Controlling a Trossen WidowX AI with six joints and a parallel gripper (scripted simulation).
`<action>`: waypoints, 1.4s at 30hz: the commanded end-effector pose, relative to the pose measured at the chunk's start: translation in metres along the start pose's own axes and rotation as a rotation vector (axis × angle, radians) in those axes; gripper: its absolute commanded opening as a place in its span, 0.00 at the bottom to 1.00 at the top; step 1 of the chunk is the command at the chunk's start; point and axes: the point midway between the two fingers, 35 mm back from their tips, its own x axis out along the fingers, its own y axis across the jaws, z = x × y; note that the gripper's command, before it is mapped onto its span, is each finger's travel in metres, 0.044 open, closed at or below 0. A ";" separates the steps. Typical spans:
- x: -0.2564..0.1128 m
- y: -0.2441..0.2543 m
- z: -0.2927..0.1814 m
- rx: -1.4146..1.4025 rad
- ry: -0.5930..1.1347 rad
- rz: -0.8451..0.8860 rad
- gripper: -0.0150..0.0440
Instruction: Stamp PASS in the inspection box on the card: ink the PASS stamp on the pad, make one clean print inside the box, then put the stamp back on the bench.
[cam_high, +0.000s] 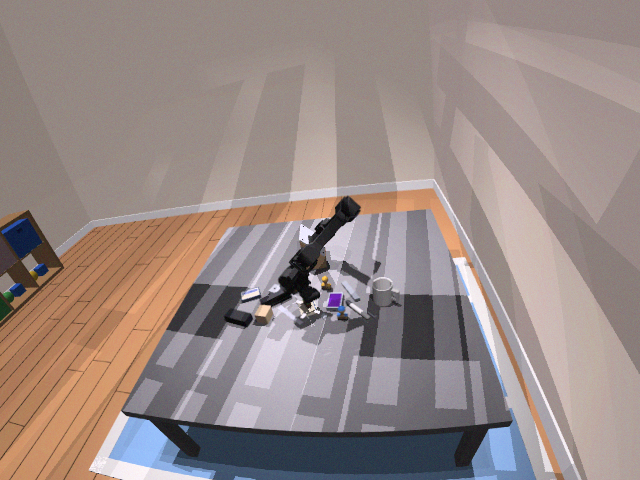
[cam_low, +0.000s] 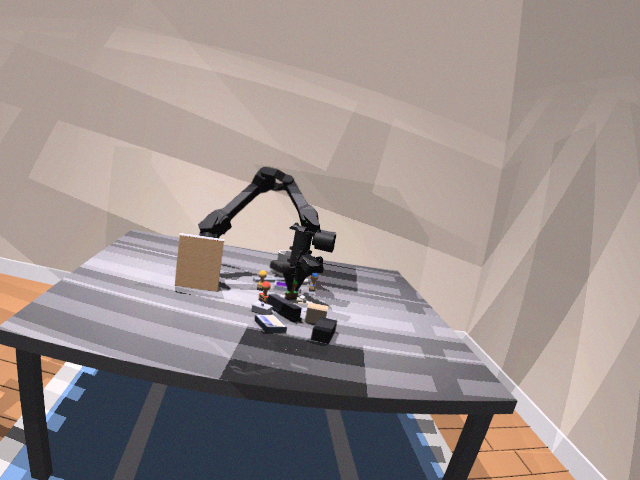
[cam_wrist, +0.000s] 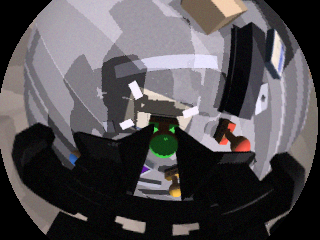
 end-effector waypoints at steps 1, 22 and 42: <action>0.001 0.000 0.000 0.005 0.002 0.005 0.25; 0.003 0.001 0.000 0.005 0.002 0.005 0.25; 0.004 0.001 0.000 0.005 0.002 0.005 0.25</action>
